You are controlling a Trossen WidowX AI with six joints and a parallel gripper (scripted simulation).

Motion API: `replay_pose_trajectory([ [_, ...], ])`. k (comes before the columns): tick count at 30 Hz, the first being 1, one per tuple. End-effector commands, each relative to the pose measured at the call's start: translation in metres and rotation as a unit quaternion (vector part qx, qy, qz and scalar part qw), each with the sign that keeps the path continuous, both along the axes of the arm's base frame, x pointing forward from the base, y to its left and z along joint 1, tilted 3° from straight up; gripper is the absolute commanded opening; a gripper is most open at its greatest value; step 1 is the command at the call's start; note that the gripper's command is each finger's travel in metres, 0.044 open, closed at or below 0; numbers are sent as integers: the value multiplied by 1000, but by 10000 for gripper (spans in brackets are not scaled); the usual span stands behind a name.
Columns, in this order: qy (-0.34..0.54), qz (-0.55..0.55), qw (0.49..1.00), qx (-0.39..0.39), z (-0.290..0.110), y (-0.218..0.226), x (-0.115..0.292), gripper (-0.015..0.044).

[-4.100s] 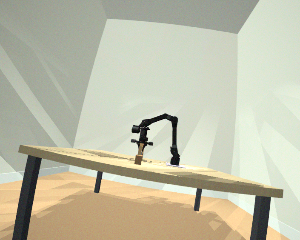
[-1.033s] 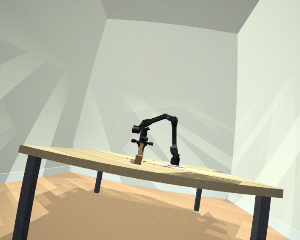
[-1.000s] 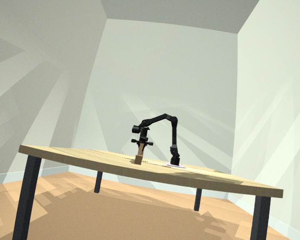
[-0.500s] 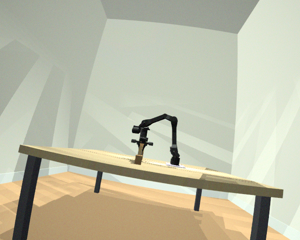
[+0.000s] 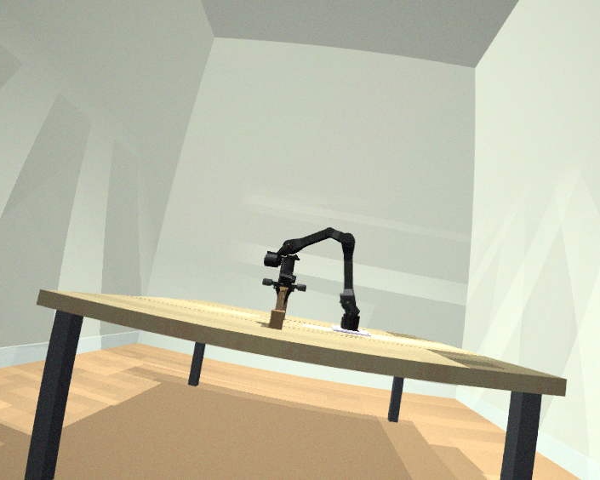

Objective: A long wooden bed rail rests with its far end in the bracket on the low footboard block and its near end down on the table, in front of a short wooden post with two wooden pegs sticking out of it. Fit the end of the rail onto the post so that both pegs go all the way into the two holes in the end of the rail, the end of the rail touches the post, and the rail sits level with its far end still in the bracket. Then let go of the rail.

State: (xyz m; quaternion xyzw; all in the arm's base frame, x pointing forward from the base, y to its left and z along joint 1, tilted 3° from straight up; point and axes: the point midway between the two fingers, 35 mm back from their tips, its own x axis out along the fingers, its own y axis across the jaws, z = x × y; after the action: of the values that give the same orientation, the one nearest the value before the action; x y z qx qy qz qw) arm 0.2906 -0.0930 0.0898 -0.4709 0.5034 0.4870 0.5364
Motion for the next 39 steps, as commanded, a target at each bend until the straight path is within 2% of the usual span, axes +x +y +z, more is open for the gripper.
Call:
replay_pose_trajectory([
  [1, -1, 1, 1000, -2, 2, -3, 0, 0],
  [39, -1, 1, 1000, -1, 0, 3, 0, 0],
])
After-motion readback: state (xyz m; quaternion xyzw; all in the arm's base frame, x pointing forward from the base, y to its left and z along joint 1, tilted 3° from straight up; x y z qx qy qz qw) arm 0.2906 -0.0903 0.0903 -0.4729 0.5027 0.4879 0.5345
